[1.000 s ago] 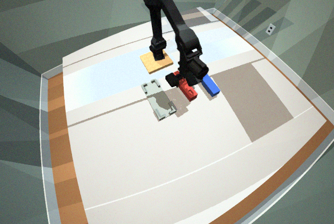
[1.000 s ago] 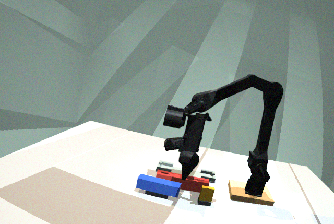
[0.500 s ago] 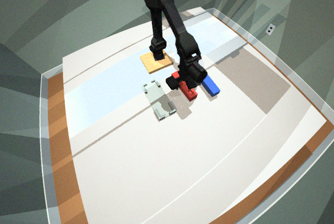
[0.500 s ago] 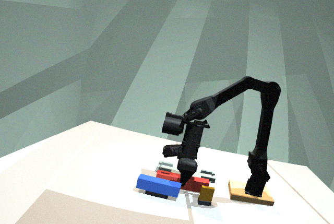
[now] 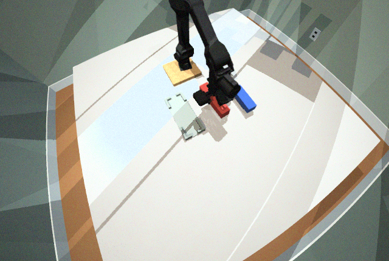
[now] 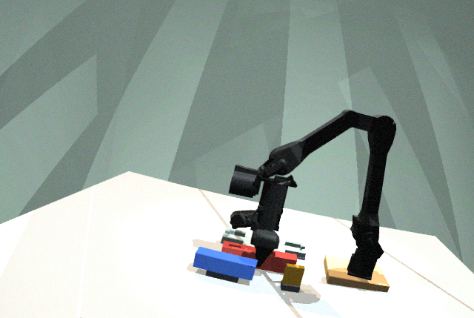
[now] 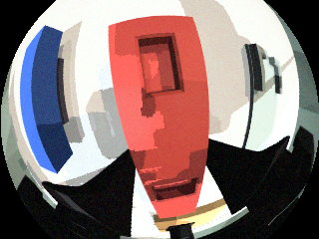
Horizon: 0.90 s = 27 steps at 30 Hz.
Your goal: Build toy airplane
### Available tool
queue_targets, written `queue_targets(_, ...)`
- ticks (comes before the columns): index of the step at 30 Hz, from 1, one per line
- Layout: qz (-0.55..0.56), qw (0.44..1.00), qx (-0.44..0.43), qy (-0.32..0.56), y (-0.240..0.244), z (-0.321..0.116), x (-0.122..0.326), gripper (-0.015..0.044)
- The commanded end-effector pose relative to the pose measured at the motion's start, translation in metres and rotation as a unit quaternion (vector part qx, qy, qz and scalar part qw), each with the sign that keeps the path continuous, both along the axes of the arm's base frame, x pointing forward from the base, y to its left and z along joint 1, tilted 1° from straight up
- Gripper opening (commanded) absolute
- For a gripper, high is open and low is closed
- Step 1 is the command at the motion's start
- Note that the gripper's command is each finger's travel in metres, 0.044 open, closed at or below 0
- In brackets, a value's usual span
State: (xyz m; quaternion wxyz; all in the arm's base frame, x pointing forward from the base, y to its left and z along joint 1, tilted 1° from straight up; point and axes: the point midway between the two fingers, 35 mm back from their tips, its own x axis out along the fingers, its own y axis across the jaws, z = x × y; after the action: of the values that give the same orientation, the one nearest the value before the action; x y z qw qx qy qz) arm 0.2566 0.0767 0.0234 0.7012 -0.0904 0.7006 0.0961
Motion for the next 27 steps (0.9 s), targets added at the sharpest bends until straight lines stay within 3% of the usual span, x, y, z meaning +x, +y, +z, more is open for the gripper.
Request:
queue_targets(1,0.002,1.000,-0.002,-0.001,-0.001,0.000,0.000,0.0197)
queue_targets(7,0.002,1.000,-0.002,-0.001,-0.001,0.000,0.000,0.0157)
queue_targets(13,0.002,1.000,-0.002,-0.001,0.000,0.010,0.003,0.0000)
queue_targets(27,0.002,1.000,-0.002,-0.002,0.002,0.052,0.009,0.0000)
